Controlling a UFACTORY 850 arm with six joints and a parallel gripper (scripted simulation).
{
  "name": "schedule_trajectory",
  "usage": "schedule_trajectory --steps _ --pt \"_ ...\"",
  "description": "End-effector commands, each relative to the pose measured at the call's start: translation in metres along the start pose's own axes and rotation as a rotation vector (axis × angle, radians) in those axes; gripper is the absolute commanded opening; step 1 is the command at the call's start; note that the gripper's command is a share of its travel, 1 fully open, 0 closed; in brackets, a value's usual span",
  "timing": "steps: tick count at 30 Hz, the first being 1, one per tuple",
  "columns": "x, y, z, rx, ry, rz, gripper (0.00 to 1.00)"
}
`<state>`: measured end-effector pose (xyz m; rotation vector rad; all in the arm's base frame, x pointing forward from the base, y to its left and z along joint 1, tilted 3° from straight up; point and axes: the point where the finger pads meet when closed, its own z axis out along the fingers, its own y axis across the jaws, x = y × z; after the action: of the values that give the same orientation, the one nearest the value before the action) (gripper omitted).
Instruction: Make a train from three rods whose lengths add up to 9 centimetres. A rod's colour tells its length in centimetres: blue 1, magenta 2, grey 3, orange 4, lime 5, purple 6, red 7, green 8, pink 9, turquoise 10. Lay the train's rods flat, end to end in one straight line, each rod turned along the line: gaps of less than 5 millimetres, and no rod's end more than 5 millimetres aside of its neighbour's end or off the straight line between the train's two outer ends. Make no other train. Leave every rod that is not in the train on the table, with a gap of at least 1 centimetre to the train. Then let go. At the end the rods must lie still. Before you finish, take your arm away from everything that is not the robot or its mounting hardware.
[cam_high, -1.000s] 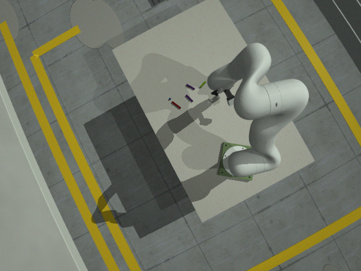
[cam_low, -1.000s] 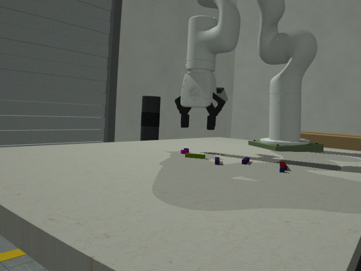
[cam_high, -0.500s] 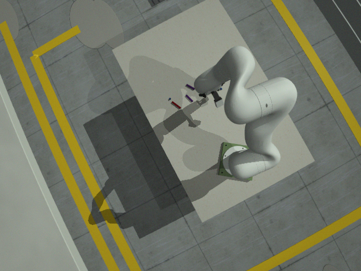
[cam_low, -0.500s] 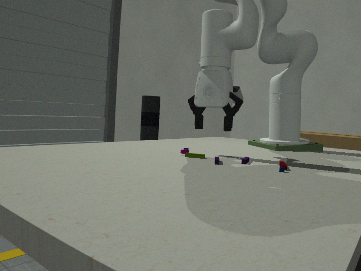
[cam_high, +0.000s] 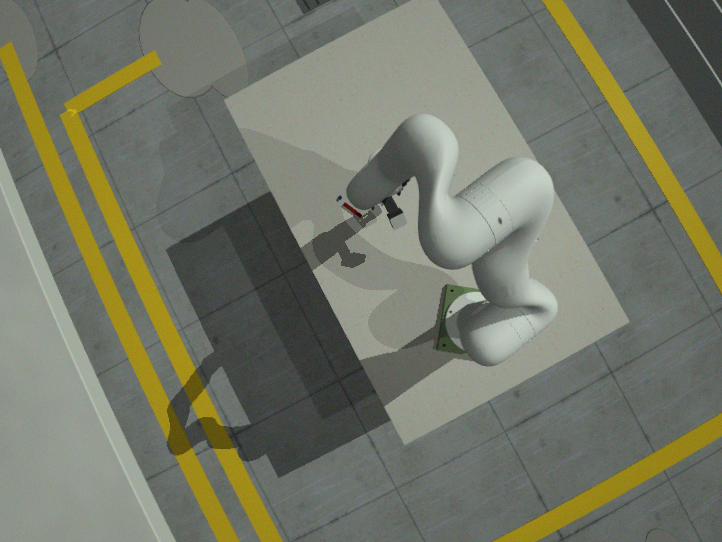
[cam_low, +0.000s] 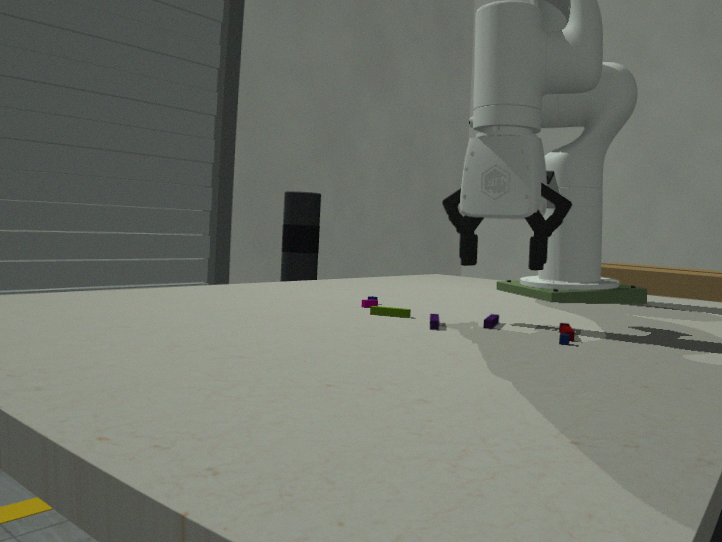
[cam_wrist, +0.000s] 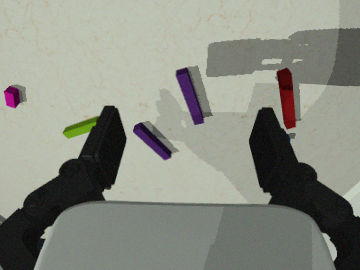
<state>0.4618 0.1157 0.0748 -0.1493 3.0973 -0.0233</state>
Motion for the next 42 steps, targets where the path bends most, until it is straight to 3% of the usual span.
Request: schedule_trajectory --steps 1,5,9,42 --pt "-0.002 0.041 0.000 0.016 -0.004 0.003 1.00" --pt "0.002 0.076 0.000 0.016 -0.004 0.003 1.00" --pt "0.004 0.088 0.000 0.016 -0.005 0.003 1.00" --pt "0.004 0.088 0.000 0.016 -0.005 0.003 1.00"
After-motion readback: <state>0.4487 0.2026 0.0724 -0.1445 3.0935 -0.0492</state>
